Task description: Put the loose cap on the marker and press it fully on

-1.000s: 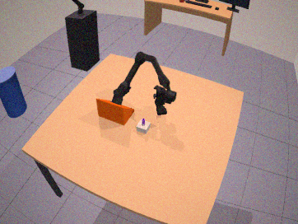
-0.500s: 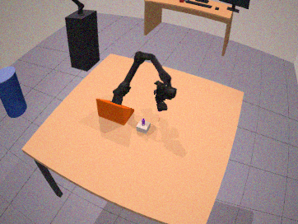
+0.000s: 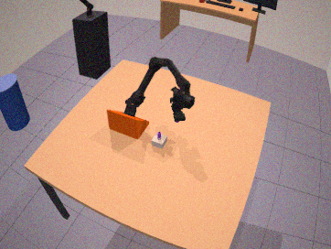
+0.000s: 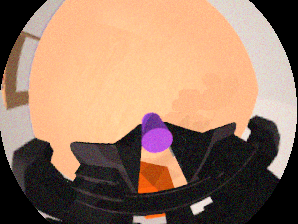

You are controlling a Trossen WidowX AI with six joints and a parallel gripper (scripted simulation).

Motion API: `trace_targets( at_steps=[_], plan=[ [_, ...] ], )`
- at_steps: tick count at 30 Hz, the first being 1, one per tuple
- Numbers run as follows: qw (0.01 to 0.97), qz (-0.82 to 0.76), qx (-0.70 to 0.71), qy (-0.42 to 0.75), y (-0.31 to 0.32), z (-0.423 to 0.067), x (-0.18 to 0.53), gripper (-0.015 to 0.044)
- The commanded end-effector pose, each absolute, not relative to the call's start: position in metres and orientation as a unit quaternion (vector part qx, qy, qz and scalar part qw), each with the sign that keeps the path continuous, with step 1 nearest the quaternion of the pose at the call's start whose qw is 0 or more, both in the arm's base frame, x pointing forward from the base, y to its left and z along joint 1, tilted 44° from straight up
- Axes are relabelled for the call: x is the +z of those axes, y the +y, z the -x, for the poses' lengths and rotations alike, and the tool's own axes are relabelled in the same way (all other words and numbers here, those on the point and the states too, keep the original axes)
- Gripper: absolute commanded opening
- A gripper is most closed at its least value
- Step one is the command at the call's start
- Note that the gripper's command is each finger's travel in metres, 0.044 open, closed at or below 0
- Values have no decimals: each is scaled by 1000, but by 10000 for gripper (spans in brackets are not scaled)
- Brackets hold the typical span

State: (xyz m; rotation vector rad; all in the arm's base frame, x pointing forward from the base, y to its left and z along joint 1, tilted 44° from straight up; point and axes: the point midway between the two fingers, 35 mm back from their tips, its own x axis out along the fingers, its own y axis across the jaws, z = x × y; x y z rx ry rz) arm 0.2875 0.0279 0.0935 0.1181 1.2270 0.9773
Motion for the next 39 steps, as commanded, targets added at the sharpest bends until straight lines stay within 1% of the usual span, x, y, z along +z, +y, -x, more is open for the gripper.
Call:
trace_targets(
  at_steps=[1,20,39],
  plan=[
    [707,-51,436,554,13,-288,88,0],
    [707,-45,430,560,-55,-280,57,0],
    [704,-49,440,556,-117,-252,27,0]
  ],
)
